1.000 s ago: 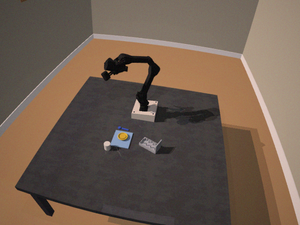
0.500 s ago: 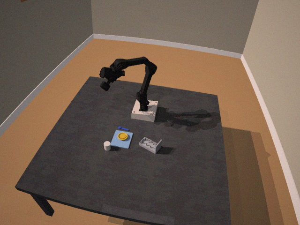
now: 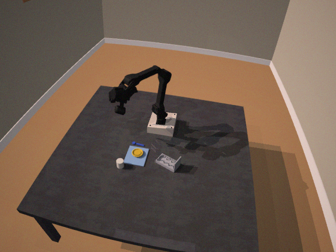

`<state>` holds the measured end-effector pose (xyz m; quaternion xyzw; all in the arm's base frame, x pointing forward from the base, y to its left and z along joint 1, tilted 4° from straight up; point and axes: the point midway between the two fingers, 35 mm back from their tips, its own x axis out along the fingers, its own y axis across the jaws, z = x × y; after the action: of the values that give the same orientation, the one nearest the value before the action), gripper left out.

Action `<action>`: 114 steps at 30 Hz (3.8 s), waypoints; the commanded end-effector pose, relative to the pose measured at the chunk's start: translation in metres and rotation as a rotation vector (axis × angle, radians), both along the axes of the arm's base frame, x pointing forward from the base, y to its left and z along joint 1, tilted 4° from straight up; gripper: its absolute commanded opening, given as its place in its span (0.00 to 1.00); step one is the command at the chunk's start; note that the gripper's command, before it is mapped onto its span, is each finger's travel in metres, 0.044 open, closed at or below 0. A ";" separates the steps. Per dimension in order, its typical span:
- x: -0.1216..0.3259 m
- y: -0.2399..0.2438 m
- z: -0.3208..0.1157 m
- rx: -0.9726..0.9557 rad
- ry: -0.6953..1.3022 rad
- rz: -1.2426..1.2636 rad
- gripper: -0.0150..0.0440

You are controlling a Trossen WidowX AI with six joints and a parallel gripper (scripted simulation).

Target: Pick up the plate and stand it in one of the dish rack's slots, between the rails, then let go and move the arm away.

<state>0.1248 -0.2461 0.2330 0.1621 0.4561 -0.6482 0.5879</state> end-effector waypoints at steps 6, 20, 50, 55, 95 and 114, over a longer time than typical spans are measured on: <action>0.042 0.012 -0.039 0.148 0.049 0.219 0.93; 0.105 0.055 -0.102 0.386 0.120 0.629 0.93; 0.160 0.140 -0.188 0.666 0.195 1.180 0.93; 0.161 0.139 -0.196 0.666 0.195 1.180 0.93; 0.162 0.137 -0.237 0.667 0.195 1.180 0.87; 0.173 0.137 -0.185 0.665 0.194 1.180 0.25</action>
<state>0.2937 -0.1094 0.0322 -0.0007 0.6979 -0.0544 0.7142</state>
